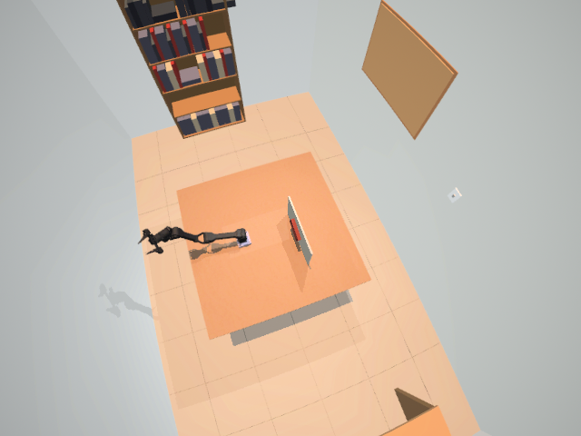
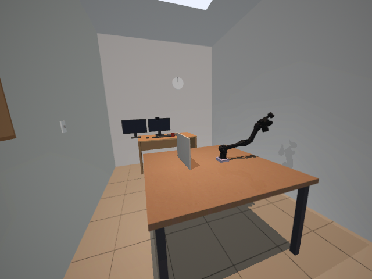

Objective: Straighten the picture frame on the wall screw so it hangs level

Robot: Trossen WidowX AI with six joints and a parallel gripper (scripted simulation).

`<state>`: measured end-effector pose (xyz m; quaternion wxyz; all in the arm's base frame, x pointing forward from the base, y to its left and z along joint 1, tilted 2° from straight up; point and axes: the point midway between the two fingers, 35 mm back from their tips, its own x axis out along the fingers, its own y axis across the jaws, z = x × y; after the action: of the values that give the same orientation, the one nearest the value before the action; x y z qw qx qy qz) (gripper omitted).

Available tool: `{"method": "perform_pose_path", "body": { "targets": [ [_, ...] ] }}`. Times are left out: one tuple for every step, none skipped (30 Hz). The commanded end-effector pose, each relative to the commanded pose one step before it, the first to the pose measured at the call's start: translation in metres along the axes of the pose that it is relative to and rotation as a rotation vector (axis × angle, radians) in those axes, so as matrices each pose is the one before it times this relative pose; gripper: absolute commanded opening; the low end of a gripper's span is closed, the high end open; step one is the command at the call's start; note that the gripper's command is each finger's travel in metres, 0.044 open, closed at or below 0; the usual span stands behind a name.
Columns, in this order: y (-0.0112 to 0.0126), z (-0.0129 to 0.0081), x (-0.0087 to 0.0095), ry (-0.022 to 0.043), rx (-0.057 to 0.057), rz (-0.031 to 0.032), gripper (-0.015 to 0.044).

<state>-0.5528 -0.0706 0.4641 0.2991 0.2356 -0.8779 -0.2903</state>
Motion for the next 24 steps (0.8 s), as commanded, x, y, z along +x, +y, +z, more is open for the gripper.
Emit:
{"method": "perform_pose_path", "body": {
  "targets": [
    [0.00240, -0.00141, -0.00103, 0.00066, 0.0000, 0.00725, 0.0374],
    [0.00716, -0.00428, -0.00311, 0.00226, 0.0002, 0.02172, 0.0348],
    [0.01181, -0.00735, -0.00514, 0.00467, 0.0004, 0.03608, 0.0321],
    [0.01412, -0.00928, -0.00609, 0.00716, 0.0007, 0.04345, 0.0295],
    [0.01392, -0.00969, -0.00586, 0.00882, 0.0009, 0.04310, 0.0269],
    [0.01370, -0.01010, -0.00563, 0.01047, 0.0012, 0.04269, 0.0260],
    [0.01345, -0.01051, -0.00540, 0.01212, 0.0014, 0.04220, 0.0260],
    [0.00874, -0.00716, -0.00336, 0.00888, 0.0011, 0.02752, 0.0260],
    [0.00977, -0.00835, -0.00372, 0.01096, 0.0014, 0.03096, 0.0260],
    [0.01062, -0.00952, -0.00399, 0.01321, 0.0017, 0.03388, 0.0260],
    [0.01017, -0.01144, -0.00401, 0.01800, 0.0062, 0.03216, 0.0260],
    [0.01031, -0.01237, -0.00406, 0.02025, 0.0068, 0.03301, 0.0260],
    [0.01017, -0.01307, -0.00401, 0.02221, 0.0073, 0.03303, 0.0260],
    [0.00971, -0.01341, -0.00383, 0.02359, 0.0076, 0.03204, 0.0260],
    [0.00923, -0.01374, -0.00365, 0.02493, 0.0079, 0.03098, 0.0260],
    [0.00874, -0.01406, -0.00347, 0.02624, 0.0082, 0.02987, 0.0260],
    [0.00822, -0.01436, -0.00330, 0.02750, 0.0086, 0.02869, 0.0260],
    [0.00769, -0.01463, -0.00312, 0.02872, 0.0089, 0.02746, 0.0260],
    [0.00714, -0.01489, -0.00296, 0.02988, 0.0093, 0.02618, 0.0260],
    [0.00657, -0.01512, -0.00279, 0.03099, 0.0097, 0.02483, 0.0260],
    [0.00775, -0.01559, -0.00279, 0.03242, 0.0046, 0.03049, 0.0260],
    [0.00721, -0.01593, -0.00260, 0.03392, 0.0052, 0.02921, 0.0260],
    [0.00661, -0.01615, -0.00240, 0.03516, 0.0059, 0.02769, 0.0260],
    [0.00599, -0.01635, -0.00220, 0.03633, 0.0065, 0.02612, 0.0260]
  ]
}}
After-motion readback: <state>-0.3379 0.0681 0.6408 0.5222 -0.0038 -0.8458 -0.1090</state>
